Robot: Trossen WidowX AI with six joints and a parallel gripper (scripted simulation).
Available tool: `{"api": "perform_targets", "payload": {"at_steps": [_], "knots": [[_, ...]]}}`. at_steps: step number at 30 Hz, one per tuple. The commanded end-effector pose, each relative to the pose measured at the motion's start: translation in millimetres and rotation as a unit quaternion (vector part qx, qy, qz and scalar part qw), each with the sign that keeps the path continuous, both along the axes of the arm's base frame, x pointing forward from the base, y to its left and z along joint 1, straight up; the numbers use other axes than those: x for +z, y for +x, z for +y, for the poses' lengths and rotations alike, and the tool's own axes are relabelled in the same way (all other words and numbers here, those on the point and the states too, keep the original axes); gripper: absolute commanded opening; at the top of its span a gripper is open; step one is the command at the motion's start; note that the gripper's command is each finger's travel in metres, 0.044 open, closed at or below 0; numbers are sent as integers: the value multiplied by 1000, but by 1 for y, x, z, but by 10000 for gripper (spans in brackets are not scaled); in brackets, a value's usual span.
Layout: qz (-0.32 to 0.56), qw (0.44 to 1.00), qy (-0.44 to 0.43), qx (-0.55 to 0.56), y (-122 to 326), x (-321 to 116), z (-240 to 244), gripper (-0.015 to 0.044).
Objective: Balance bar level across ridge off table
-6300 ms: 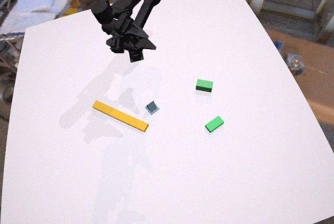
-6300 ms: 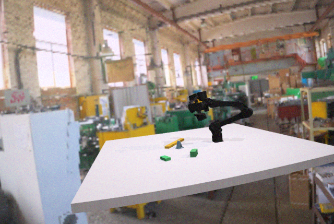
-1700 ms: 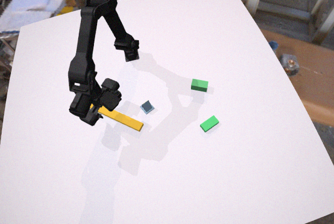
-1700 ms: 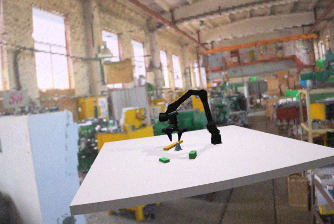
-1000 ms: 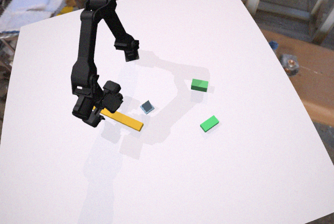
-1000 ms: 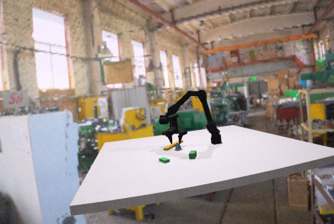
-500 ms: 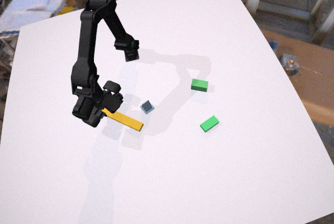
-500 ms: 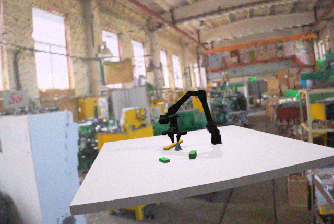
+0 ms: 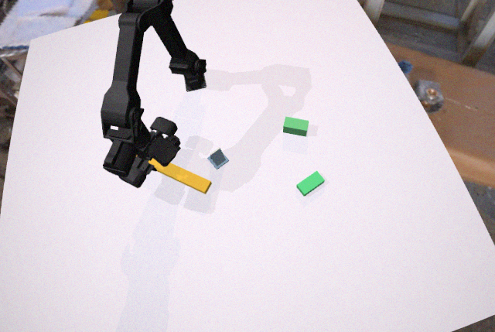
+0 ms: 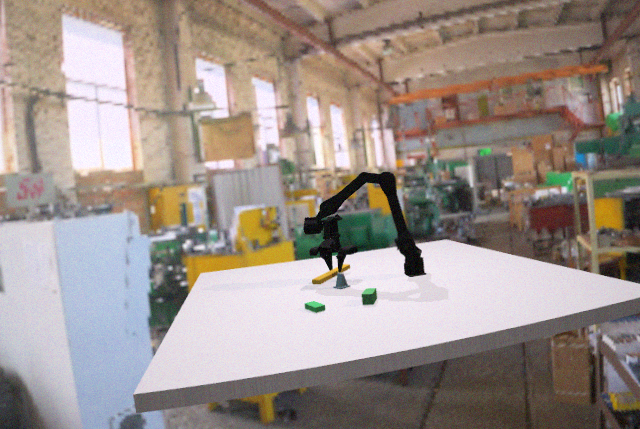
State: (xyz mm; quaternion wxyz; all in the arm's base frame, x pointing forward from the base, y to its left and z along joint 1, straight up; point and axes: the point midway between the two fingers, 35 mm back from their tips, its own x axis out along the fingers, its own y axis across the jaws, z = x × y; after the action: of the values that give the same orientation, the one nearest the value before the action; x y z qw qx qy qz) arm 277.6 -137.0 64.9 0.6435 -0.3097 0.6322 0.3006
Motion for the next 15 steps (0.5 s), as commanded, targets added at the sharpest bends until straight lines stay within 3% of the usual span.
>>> {"api": "perform_targets", "payload": {"at_steps": [1,15], "knots": [[-3,1000,-2,1,1,13,-1,0],[-2,1000,-3,1,1,48,-1,0]]}}
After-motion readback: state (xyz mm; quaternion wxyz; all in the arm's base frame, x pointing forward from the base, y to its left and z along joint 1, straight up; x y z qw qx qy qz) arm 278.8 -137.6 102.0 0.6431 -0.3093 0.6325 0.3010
